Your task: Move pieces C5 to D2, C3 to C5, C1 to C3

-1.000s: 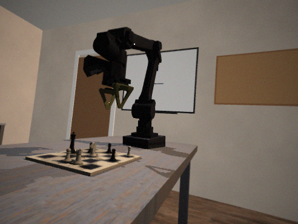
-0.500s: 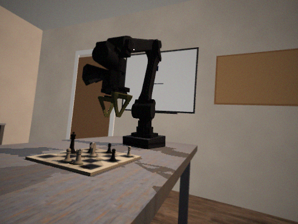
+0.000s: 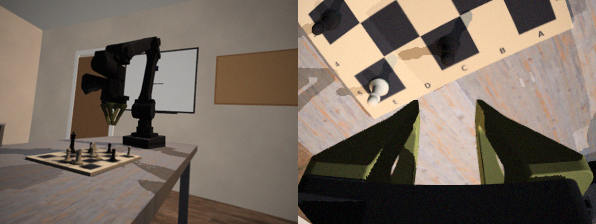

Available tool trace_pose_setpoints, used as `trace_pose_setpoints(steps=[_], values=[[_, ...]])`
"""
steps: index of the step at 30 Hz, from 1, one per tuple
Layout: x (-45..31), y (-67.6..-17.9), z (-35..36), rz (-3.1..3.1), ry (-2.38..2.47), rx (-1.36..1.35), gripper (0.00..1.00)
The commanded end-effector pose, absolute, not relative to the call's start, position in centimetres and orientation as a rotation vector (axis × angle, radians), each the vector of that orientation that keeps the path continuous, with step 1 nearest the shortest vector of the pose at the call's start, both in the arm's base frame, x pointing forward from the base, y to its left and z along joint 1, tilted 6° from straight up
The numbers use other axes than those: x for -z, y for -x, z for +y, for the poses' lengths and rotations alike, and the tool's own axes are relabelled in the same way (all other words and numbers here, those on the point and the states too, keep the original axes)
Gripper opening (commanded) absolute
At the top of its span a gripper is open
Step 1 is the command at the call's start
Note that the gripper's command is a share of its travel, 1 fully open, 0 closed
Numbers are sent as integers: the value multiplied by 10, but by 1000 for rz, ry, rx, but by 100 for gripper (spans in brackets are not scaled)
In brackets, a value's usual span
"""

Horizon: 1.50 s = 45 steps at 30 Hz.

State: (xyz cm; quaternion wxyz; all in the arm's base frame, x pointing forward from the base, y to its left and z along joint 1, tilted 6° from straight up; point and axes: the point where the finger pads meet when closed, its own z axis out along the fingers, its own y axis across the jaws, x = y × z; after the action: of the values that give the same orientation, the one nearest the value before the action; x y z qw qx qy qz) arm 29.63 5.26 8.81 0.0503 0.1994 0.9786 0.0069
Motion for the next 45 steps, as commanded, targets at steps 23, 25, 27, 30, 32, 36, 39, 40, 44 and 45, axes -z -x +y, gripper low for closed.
trace_pose_setpoints(steps=[23, 25, 27, 30, 32, 36, 39, 40, 44, 45], values=[[-98, -310, 54, 2952, -604, -31, 32], [-97, -309, 54, 2953, -604, -31, 32], [-95, -309, 54, 2955, -604, -29, 32], [-92, -307, 54, 2956, -605, -28, 32], [-89, -303, 53, 2969, -607, -20, 32], [-88, -306, 53, 2959, -605, -27, 32], [-81, -302, 52, 2968, -607, -21, 32], [-80, -303, 52, 2968, -607, -21, 32], [-76, -304, 51, 2967, -607, -21, 32], [-74, -303, 51, 2969, -607, -20, 32]])
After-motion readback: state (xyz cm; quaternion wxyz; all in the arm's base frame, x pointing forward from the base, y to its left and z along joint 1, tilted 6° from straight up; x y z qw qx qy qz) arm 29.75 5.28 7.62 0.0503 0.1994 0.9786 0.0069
